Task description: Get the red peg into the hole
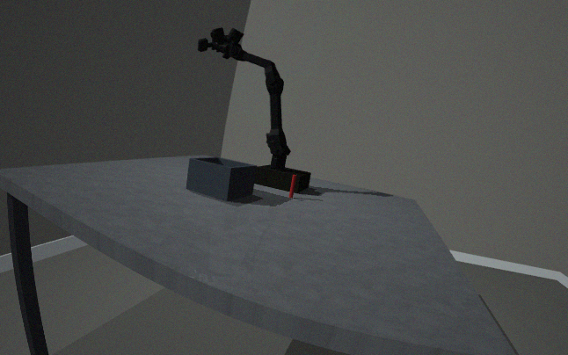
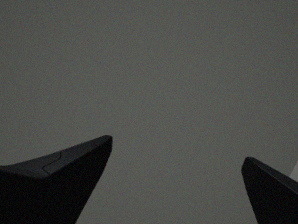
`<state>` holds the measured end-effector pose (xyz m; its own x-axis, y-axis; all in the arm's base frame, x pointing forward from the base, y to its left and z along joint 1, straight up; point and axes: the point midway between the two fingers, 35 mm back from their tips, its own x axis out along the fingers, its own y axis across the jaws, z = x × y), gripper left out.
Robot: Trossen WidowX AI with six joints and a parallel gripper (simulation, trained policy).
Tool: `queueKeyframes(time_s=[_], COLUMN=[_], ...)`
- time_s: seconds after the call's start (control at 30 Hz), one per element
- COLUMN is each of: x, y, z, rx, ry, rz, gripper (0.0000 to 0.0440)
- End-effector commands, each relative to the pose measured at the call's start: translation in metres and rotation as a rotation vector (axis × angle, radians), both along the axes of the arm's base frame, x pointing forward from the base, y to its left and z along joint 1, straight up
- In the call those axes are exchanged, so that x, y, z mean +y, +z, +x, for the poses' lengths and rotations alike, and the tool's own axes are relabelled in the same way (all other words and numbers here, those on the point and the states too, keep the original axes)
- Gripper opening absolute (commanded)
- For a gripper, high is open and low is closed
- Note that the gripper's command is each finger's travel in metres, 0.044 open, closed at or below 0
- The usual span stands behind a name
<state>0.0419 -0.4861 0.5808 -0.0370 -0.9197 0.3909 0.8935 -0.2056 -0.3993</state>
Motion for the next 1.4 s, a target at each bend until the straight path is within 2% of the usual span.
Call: queueKeyframes(time_s=[0.0, 0.03, 0.3, 0.6, 1.0, 1.37], x=[-0.001, -0.002, 0.005, 0.044, 0.141, 0.257], y=[-0.002, -0.005, -0.049, -0.102, -0.171, -0.237], z=[0.005, 0.012, 0.090, 0.175, 0.264, 0.303], rx=[0.003, 0.004, -0.031, -0.084, -0.145, -0.184], ry=[0.014, 0.032, 0.223, 0.424, 0.649, 0.751], rz=[0.002, 0.009, 0.172, 0.402, 0.738, 1.093], gripper=[0.0424, 0.0440, 0.0440, 0.0440, 0.0440, 0.0440])
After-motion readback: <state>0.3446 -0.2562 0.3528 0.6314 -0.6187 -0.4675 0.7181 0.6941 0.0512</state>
